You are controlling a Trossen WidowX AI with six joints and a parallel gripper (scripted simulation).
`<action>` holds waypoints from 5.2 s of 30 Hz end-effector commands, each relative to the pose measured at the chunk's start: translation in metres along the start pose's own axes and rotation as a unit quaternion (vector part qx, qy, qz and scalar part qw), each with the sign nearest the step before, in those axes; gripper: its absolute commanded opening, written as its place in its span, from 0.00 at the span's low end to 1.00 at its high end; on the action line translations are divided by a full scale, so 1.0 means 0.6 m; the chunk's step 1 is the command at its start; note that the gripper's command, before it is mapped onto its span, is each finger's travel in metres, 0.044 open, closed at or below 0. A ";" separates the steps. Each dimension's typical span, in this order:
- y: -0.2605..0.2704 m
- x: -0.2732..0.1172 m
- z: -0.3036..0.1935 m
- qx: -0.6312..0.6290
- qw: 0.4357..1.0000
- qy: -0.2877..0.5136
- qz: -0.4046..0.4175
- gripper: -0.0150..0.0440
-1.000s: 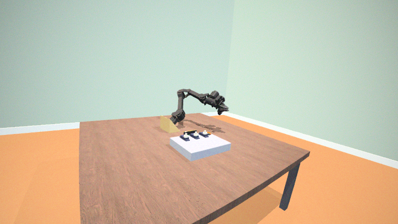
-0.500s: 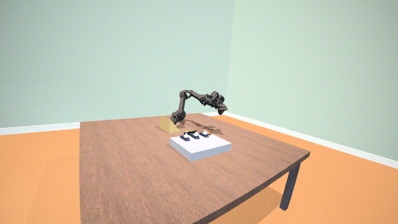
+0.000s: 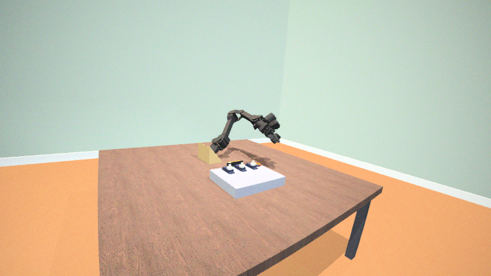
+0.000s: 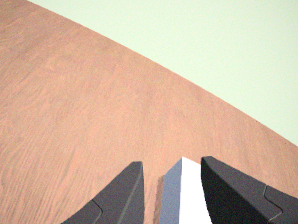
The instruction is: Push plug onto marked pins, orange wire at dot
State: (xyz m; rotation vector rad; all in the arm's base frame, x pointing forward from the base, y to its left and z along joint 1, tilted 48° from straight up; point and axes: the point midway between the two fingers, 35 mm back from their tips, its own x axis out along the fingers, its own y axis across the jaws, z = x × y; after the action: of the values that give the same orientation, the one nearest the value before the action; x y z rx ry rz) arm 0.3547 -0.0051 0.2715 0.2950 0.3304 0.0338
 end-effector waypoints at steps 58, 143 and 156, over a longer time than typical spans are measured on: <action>-0.102 0.073 -0.194 0.626 0.591 0.465 -0.206 0.45; -0.203 0.022 -0.229 0.628 0.536 0.536 -0.179 0.25; -0.253 -0.018 -0.273 0.527 0.635 0.557 -0.090 0.25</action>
State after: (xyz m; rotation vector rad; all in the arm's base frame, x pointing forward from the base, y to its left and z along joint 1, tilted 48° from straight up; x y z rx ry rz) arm 0.2968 -0.1016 0.0888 1.4988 1.6570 -0.2597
